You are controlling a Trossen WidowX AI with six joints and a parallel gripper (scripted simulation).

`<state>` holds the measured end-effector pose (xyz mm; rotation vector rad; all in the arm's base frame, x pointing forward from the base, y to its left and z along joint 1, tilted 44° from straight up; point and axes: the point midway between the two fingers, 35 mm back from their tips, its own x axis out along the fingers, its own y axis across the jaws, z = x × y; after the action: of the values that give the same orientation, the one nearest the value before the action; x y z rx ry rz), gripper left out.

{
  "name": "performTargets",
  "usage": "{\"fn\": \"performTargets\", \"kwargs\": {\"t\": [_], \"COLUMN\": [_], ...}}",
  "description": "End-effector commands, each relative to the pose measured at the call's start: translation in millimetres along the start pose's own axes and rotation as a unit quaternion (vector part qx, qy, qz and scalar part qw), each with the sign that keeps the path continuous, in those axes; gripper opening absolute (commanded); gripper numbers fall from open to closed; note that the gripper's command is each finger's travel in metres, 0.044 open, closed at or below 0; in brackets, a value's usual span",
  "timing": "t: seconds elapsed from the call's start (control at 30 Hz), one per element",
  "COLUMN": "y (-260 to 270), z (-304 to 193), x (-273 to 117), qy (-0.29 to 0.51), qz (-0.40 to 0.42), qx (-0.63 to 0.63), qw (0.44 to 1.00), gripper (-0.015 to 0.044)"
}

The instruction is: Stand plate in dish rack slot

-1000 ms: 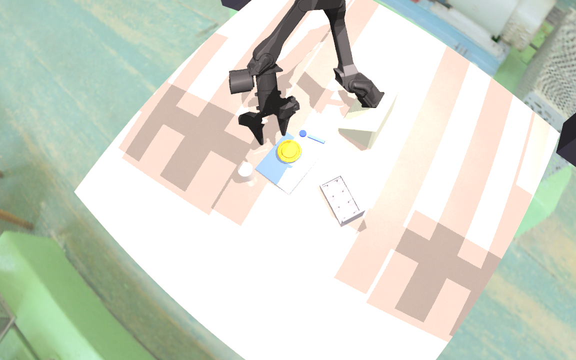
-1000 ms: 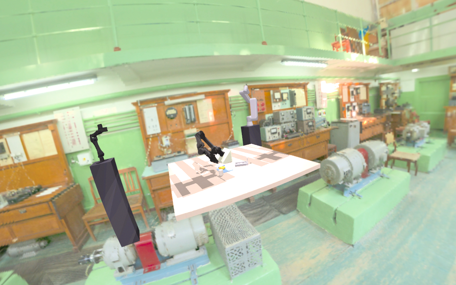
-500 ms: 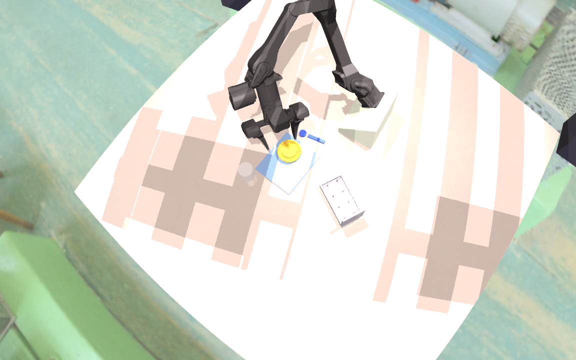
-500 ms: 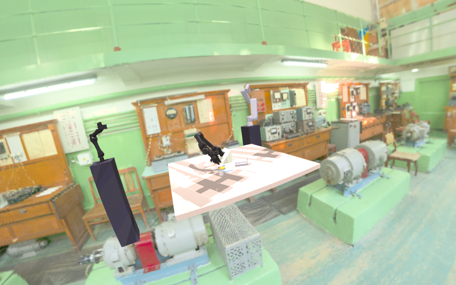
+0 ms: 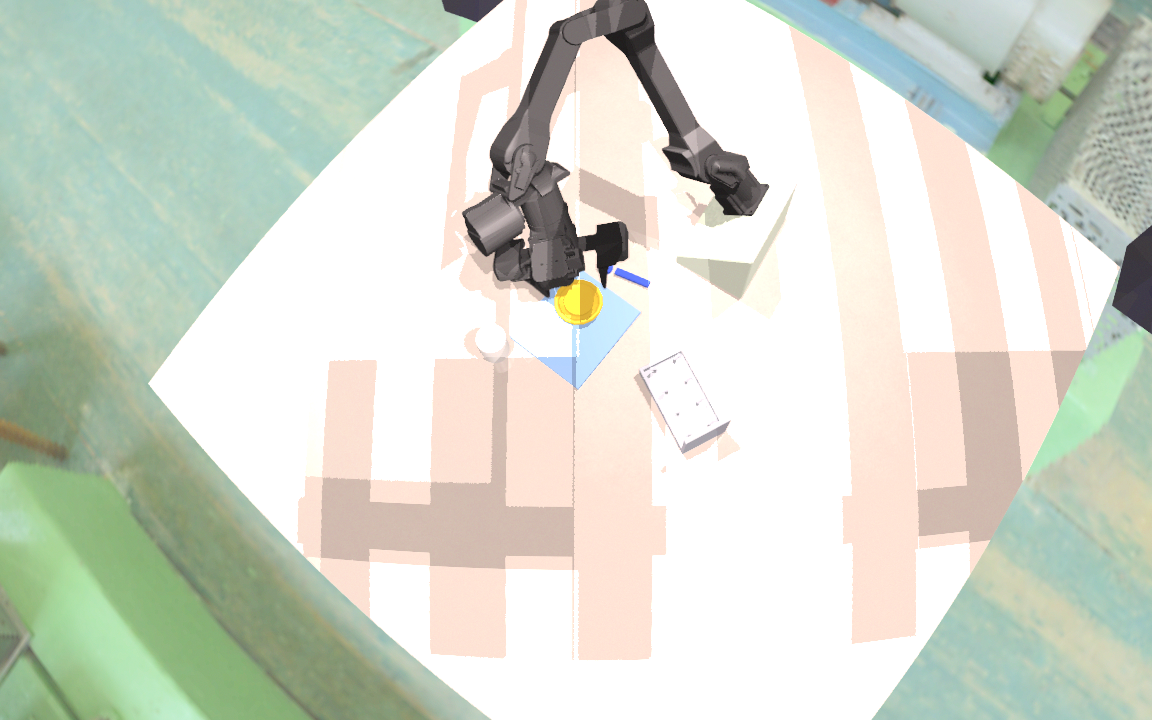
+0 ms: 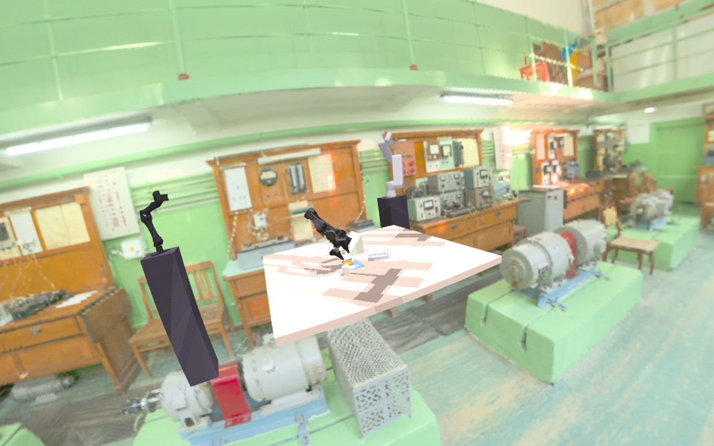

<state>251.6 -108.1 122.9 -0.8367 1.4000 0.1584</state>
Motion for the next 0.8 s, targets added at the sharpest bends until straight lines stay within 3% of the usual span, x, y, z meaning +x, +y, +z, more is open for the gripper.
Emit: {"fn": "performTargets", "kwargs": {"t": [0.0,0.77], "y": [2.0,8.5], "z": [1.3,15.3], "x": [3.0,-1.1], "qy": [0.035,0.14], "qz": [-0.004,-0.161], "qx": [0.057,0.355], "qw": [0.998,0.91], "gripper": [0.04,0.04]}}
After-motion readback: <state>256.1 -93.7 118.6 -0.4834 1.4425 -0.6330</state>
